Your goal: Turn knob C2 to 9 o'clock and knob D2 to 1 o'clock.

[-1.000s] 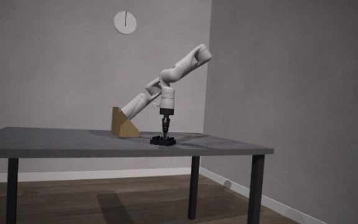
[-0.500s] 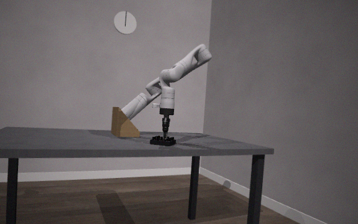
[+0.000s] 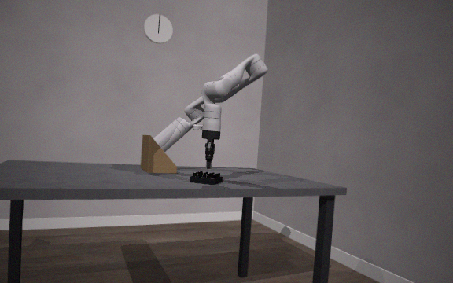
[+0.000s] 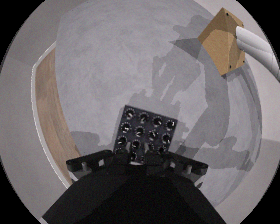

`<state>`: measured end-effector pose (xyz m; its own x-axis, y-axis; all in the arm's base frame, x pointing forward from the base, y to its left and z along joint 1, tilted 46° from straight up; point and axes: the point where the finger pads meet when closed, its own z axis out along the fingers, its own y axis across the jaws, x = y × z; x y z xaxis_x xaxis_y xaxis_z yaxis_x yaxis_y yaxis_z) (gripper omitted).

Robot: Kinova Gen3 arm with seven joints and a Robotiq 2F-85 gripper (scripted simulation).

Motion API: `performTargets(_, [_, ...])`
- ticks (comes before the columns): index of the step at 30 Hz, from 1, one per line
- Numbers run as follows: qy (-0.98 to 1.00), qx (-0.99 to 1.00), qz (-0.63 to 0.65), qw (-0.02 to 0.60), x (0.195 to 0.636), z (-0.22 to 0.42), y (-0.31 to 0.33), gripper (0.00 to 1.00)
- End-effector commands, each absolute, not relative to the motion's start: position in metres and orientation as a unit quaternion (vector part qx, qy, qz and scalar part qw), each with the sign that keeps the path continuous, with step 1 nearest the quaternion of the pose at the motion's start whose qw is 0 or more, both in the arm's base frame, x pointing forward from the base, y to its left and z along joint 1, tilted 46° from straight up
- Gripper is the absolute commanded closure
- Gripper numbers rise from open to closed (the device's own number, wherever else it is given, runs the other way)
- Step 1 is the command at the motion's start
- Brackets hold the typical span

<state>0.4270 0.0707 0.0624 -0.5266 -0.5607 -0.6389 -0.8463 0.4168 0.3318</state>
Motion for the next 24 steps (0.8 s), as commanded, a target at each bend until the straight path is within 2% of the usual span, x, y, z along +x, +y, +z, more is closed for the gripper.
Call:
performTargets(1, [0.813,-0.432,0.318,0.226,0.43,0.0695,0.0637,0.81])
performTargets(24, [0.81,-0.437,0.317,0.228,0.4298,0.0725,0.0608,0.81])
